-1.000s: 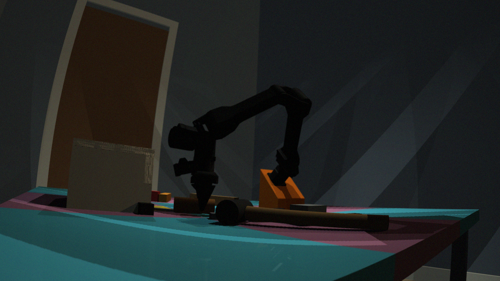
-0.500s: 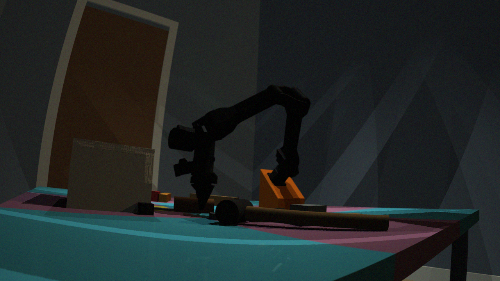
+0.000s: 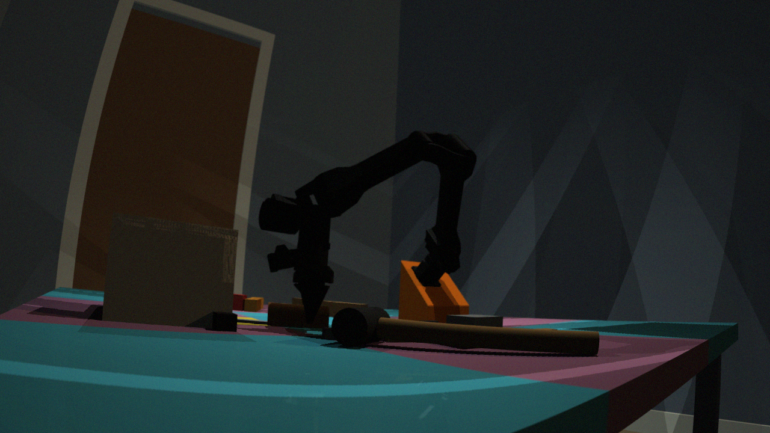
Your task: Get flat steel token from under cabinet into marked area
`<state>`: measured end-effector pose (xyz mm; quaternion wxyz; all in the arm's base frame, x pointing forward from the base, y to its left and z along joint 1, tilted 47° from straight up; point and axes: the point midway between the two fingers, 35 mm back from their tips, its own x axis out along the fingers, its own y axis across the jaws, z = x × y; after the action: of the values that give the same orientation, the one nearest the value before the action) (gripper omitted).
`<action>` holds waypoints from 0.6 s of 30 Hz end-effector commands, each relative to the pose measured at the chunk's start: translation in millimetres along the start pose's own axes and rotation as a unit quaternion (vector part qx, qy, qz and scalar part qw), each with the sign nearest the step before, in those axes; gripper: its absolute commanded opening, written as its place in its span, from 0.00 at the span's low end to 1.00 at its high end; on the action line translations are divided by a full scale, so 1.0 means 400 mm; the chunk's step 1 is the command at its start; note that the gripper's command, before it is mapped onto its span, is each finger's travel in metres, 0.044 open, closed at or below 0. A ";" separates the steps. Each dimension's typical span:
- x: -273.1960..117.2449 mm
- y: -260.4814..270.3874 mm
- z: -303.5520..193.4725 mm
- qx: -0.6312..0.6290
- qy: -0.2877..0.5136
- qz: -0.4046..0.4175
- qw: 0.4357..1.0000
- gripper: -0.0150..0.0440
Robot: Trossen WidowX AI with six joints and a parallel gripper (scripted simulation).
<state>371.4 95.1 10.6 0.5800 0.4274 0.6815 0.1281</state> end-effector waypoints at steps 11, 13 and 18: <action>0.002 -0.004 -0.033 0.005 0.001 -0.005 1.000 0.25; 0.002 -0.004 -0.039 0.005 0.002 -0.005 1.000 0.25; 0.002 -0.004 -0.053 0.005 0.002 -0.005 1.000 0.25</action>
<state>356.6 99.2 14.6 0.5798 0.4261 0.6833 0.1238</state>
